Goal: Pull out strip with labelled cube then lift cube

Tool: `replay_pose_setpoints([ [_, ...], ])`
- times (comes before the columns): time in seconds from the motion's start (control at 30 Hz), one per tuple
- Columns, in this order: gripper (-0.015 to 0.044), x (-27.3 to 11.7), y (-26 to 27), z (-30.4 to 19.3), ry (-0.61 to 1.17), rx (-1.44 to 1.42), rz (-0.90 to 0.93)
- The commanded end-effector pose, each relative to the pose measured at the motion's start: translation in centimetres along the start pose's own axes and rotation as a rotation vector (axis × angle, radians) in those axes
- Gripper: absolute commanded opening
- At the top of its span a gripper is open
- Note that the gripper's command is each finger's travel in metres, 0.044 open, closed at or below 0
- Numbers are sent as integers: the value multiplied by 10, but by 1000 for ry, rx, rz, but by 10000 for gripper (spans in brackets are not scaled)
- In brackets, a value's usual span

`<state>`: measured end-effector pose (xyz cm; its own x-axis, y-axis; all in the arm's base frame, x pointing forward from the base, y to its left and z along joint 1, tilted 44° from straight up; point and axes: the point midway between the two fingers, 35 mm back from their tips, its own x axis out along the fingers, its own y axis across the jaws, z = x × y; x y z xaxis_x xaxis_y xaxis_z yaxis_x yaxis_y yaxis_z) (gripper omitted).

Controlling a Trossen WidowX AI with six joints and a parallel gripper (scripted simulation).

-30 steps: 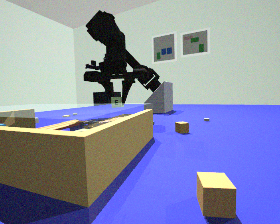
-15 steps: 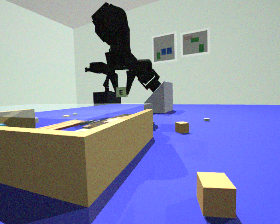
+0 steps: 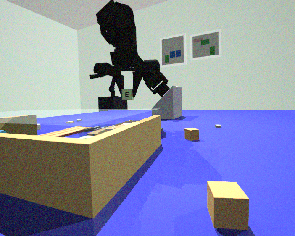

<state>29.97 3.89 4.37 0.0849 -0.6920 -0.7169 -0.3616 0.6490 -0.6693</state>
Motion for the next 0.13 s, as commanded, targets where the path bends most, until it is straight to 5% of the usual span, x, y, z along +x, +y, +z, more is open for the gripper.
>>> replay_pose_setpoints([
  [0.0, 0, -2, 0, 0, -5, 7, 6],
  [0.1, 0, -2, 0, 0, -5, 7, 6],
])
